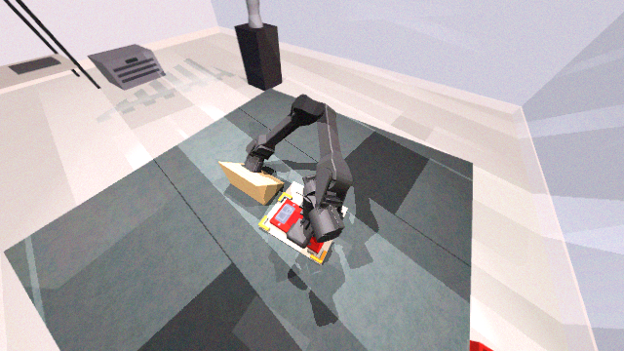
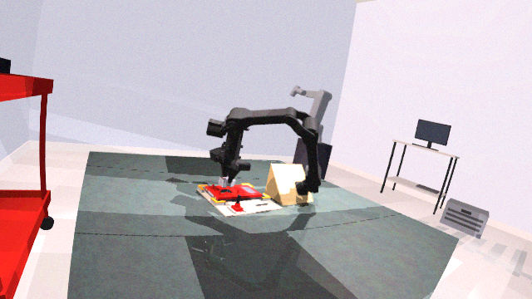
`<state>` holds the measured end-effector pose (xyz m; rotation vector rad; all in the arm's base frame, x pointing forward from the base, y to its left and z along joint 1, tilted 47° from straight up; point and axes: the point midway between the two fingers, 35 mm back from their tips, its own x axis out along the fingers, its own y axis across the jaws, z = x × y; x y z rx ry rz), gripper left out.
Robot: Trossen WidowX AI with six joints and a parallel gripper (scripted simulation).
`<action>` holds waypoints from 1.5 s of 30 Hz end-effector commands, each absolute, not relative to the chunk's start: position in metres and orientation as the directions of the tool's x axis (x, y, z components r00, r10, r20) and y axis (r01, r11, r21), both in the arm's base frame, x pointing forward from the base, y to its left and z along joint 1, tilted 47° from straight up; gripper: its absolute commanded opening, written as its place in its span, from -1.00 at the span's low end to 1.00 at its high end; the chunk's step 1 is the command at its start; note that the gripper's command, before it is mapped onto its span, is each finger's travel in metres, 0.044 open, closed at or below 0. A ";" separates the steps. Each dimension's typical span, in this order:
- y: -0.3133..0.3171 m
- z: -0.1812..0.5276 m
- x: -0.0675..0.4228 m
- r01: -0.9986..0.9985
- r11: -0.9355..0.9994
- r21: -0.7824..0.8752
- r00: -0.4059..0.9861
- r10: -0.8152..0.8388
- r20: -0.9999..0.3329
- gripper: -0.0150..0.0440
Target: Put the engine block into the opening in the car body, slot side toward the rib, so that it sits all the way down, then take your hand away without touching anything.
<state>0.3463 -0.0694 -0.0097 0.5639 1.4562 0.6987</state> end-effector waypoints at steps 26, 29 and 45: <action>-0.070 -0.011 0.345 -0.119 0.686 0.717 -0.018 0.721 -0.693 0.05; -0.069 -0.012 0.345 -0.143 0.684 0.715 -0.018 0.721 -0.693 0.05; -0.066 -0.015 0.345 -0.063 0.691 0.720 -0.018 0.721 -0.693 0.05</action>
